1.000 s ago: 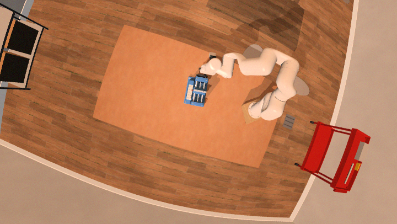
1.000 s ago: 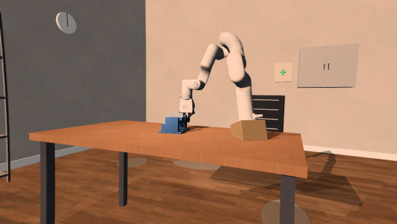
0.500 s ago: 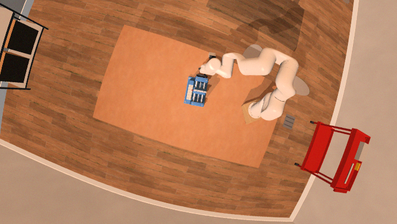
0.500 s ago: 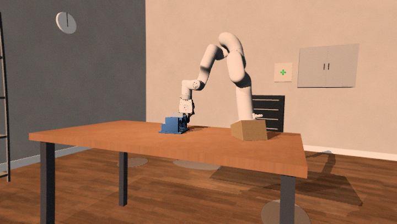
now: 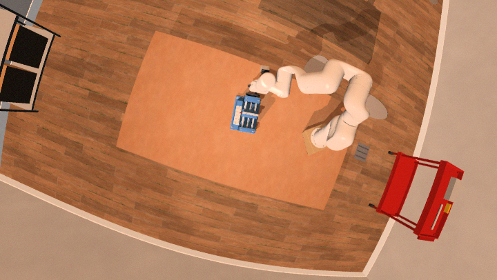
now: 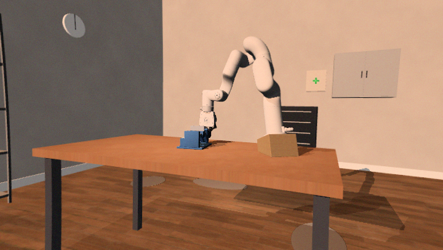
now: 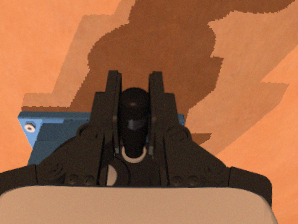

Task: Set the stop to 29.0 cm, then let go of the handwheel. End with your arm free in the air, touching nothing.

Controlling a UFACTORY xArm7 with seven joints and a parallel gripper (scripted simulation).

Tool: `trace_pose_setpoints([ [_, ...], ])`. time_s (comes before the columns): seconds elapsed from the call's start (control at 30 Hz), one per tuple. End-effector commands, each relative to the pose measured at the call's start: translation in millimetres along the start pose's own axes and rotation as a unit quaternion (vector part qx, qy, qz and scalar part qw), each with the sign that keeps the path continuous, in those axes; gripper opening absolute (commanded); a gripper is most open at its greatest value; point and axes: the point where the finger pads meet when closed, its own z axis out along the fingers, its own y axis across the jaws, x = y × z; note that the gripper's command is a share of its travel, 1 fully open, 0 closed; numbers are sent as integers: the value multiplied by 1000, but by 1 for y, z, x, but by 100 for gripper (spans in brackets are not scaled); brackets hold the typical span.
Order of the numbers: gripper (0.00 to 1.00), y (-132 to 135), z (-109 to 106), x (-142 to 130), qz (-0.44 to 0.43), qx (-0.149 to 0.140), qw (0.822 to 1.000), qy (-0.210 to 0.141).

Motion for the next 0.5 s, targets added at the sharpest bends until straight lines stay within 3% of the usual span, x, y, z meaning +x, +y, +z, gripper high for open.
trace_pose_setpoints([
  [0.0, 6, -2, 0, 0, 0, 1, 1000, 0],
  [0.47, 6, -7, 4, 0, 0, 1, 1000, 0],
])
